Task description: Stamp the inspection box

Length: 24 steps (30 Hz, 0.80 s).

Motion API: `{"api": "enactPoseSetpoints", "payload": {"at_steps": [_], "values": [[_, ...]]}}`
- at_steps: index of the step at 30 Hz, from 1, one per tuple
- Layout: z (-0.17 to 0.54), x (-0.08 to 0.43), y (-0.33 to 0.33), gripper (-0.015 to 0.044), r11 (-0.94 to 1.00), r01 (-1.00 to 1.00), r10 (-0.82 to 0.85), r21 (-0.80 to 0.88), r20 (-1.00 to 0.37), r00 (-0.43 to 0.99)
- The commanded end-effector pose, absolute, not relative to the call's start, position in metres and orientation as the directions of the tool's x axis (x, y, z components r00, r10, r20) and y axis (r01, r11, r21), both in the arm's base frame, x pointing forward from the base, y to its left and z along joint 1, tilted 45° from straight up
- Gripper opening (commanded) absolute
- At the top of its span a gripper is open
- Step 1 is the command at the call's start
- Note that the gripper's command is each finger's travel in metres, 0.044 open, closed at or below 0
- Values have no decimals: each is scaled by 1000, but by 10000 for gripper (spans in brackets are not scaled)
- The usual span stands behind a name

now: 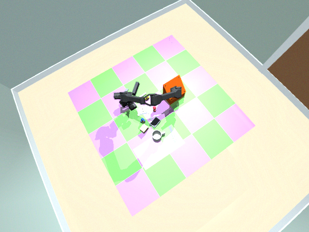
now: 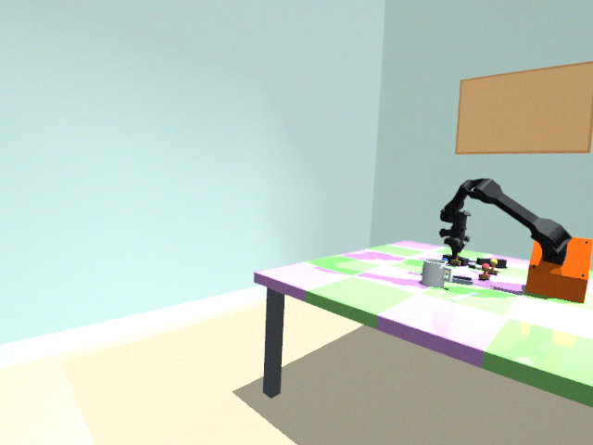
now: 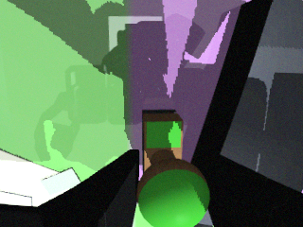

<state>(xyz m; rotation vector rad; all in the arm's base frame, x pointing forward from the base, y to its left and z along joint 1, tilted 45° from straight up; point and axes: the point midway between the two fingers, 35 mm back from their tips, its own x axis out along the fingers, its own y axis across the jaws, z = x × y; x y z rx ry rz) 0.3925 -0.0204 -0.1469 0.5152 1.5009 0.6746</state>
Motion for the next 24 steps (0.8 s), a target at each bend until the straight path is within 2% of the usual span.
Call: {"api": "enactPoseSetpoints", "payload": {"at_steps": [1,24], "values": [[-144,394,-23,0,725,-93,681,682,-730,-48],[-136,395,-31,0,732,-94,674,675,-737,-45]]}}
